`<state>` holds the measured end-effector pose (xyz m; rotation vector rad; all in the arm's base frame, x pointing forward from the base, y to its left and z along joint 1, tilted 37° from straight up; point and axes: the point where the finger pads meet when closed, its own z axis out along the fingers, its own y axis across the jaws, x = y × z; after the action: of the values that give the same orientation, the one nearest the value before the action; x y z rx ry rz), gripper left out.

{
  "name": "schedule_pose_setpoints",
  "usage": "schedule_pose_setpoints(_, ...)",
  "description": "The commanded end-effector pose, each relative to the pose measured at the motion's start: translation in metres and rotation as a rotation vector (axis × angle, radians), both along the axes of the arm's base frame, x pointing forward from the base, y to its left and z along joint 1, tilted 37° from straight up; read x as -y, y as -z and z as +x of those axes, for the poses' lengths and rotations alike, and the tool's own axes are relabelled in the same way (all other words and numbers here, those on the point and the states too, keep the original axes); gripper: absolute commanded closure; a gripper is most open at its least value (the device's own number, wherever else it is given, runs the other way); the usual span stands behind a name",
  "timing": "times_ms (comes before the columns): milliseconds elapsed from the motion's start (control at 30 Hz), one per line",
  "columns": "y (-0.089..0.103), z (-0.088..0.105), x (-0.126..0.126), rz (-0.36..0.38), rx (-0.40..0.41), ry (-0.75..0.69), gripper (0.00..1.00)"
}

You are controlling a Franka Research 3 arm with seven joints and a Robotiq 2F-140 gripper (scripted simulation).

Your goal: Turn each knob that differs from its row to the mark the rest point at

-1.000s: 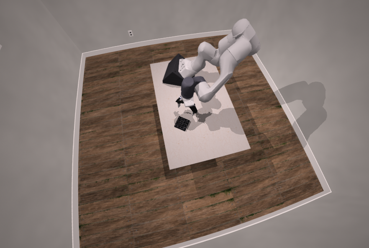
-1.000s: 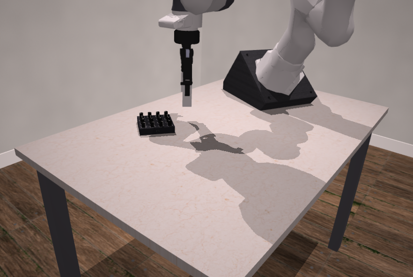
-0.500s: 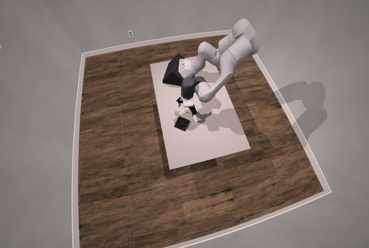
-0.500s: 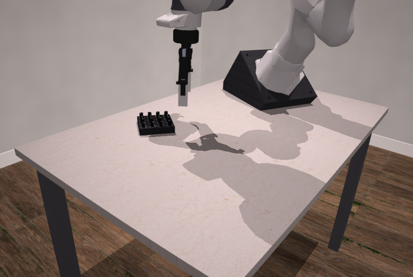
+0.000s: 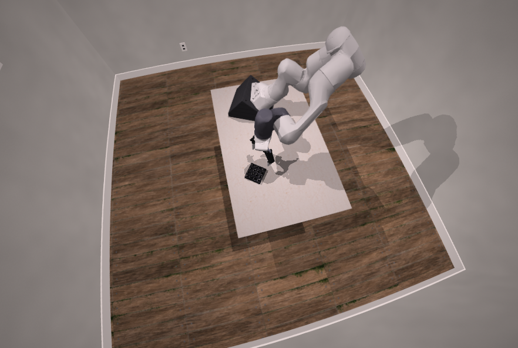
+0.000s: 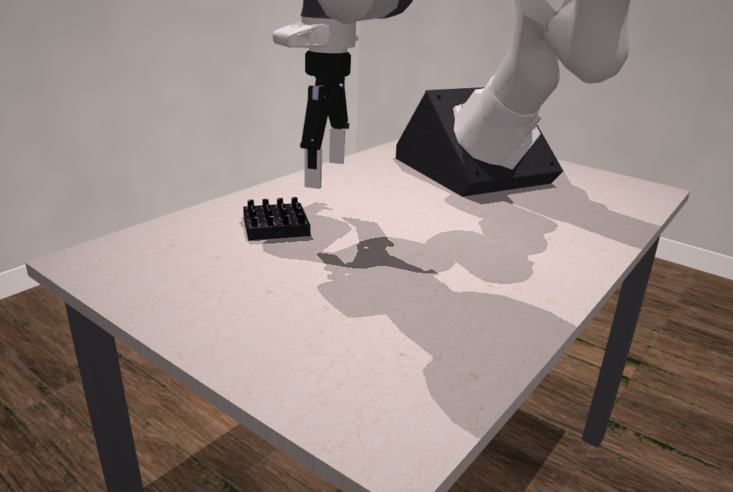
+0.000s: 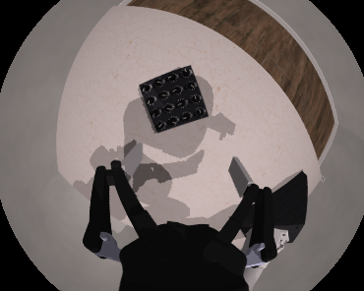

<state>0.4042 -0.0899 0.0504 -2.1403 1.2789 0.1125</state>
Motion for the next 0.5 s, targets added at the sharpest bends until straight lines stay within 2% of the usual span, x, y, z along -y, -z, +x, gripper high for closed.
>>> schedule_pose_setpoints(0,-0.0008,0.0014,-0.0008,0.036,-0.096,0.118,0.0)
schedule_pose_setpoints(467,-0.0029,0.0058,0.0001,0.082,-0.203,0.272,0.0)
